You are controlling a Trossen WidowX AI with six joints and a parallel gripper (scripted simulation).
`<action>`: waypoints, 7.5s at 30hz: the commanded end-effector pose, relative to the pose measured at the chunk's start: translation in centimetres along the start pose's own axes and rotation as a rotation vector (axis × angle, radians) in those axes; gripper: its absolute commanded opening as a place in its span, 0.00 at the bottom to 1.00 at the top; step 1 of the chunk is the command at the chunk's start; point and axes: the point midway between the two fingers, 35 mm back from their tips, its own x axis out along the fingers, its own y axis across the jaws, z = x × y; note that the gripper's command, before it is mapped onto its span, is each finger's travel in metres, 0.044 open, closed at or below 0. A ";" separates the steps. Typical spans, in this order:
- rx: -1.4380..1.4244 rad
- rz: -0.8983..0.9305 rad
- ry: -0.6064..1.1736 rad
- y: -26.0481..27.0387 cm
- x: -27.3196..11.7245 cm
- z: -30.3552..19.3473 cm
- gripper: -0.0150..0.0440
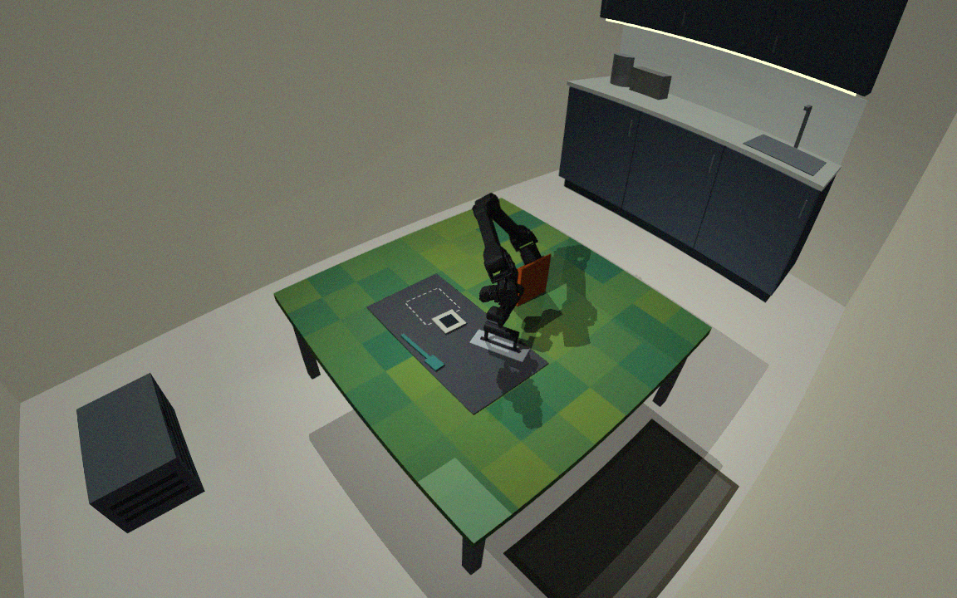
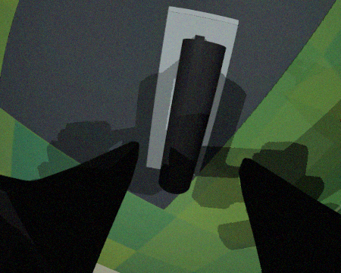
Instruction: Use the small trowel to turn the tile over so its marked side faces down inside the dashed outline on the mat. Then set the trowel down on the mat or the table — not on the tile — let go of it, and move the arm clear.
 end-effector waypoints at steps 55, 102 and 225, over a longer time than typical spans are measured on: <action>-1.761 0.520 -0.384 0.6 3.0 -3.0 0.76; -2.852 -0.016 -1.279 -4.7 4.4 2.2 0.76; -2.400 -0.171 -1.119 4.2 5.2 10.3 0.25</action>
